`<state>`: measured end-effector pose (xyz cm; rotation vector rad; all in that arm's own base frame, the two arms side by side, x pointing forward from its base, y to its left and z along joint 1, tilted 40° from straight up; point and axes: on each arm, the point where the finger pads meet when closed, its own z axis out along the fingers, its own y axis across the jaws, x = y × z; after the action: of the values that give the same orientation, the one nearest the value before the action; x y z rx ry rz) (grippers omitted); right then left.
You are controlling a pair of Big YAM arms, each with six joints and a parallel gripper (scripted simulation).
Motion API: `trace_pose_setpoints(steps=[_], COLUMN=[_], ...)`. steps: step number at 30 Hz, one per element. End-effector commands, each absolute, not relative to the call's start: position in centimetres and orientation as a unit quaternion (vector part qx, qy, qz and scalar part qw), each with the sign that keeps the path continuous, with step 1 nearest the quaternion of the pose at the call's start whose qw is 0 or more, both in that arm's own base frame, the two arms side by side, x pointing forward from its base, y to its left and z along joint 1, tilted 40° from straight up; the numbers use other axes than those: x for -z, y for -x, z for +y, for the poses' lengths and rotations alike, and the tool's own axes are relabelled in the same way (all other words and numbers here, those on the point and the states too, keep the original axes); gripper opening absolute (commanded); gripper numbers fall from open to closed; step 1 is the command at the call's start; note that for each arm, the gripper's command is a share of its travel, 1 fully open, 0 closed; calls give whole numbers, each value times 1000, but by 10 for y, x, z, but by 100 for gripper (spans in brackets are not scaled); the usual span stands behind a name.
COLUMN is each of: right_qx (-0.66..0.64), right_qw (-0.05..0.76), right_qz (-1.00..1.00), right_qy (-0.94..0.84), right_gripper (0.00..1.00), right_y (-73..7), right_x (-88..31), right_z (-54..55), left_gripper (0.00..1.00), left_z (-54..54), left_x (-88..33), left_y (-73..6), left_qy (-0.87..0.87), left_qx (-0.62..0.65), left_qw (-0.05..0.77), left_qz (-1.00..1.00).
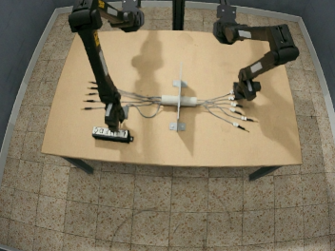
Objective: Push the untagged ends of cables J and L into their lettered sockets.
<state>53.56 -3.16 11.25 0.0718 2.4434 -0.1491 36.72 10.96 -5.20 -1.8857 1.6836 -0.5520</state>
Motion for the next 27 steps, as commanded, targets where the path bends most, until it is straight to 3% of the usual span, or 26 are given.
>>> trace_pose_setpoints(steps=[1, 27], right_qx=[57, 53], right_qw=[343, 336], right_qz=[937, 939], right_qy=[-24, -38], right_gripper=[6, 6], right_y=[-541, -576], right_x=[-123, -143], right_z=[-28, -31], left_gripper=[5, 5], left_z=[109, 109], left_x=[51, 51], left_y=[-368, -368], left_qy=[701, 701], left_qx=[206, 206], left_qw=[274, 274], left_qz=[625, 625])
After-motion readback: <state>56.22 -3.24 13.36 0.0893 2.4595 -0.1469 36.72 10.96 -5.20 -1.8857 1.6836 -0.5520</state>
